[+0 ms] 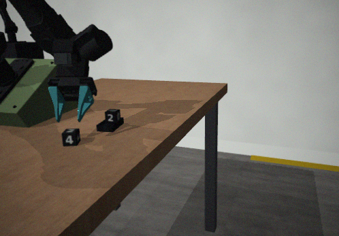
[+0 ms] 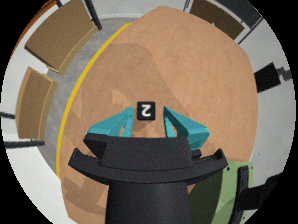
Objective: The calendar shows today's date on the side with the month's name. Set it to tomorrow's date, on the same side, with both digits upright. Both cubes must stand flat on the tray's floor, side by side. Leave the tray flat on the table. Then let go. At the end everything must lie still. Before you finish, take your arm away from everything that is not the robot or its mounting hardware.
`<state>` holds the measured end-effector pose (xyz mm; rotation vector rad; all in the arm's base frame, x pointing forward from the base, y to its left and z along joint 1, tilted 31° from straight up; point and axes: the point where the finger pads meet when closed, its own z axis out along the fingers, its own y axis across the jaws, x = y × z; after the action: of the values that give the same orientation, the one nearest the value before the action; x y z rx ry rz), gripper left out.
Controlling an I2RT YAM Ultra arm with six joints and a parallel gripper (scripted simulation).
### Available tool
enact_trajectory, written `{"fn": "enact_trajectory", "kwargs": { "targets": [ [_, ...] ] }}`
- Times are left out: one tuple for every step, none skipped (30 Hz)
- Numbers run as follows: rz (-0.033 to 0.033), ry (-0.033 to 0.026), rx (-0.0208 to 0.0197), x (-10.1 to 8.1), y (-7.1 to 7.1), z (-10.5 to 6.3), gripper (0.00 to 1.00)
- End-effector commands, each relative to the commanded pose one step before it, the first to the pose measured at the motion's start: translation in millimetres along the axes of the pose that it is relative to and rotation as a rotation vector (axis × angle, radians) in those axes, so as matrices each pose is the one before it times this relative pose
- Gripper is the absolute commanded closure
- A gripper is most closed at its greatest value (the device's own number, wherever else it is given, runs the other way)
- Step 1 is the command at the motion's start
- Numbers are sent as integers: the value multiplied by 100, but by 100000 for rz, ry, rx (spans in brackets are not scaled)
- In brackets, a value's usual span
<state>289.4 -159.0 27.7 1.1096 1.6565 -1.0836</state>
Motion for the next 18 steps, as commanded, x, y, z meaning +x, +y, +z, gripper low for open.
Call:
{"fn": "enact_trajectory", "kwargs": {
  "targets": [
    [2247,-1360,-1395,-235,478,115,53],
    [-1,0,1,140,0,139,53],
    [-2,-5,0,137,-3,138,53],
    [-1,1,1,141,0,140,53],
    [-2,-3,0,138,-2,137,53],
    [-2,-1,0,137,-1,137,53],
    [-2,-1,0,136,-1,135,53],
    [-2,-5,0,132,-3,132,53],
    [-1,1,0,132,0,131,53],
    [-2,-3,0,127,-2,126,53],
    [-2,-1,0,124,-1,123,53],
    [-1,0,0,121,-1,120,53],
    [0,0,0,0,0,0,53],
    [0,0,0,0,0,0,53],
    [-2,-4,0,114,-3,114,53],
    [-1,0,0,111,-1,110,53],
    [-1,0,0,106,-1,105,53],
    [-2,-3,0,98,-2,98,53]
  ]
}}
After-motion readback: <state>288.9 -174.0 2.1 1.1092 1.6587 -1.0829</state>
